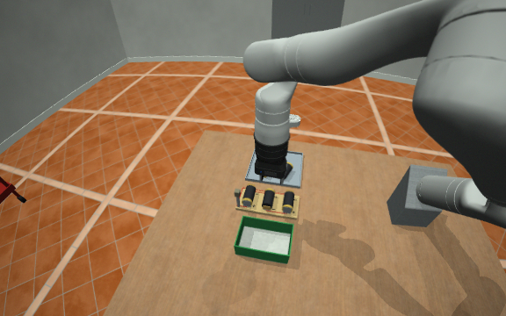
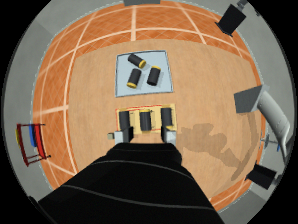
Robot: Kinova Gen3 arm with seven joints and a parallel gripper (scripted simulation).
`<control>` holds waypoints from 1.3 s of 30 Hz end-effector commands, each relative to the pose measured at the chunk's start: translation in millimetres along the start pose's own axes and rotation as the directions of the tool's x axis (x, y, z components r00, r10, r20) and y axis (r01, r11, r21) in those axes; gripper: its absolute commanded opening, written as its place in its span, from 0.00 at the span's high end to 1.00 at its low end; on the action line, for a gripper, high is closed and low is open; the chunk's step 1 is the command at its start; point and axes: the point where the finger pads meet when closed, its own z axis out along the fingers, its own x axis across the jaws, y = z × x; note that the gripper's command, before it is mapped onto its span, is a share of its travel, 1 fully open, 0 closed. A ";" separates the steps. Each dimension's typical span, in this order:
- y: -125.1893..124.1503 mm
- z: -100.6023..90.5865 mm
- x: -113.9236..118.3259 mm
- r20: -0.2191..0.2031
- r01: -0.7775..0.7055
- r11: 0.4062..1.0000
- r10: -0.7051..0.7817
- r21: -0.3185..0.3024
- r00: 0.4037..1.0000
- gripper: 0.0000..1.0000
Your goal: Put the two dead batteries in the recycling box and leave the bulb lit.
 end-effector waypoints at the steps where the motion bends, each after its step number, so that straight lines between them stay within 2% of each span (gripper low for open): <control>1: -2.1 -0.8 -0.2 0.002 -0.003 1.000 0.003 0.000 1.000 0.00; 39: -15.3 3.0 -5.9 0.015 0.053 0.999 -0.053 -0.011 0.998 0.00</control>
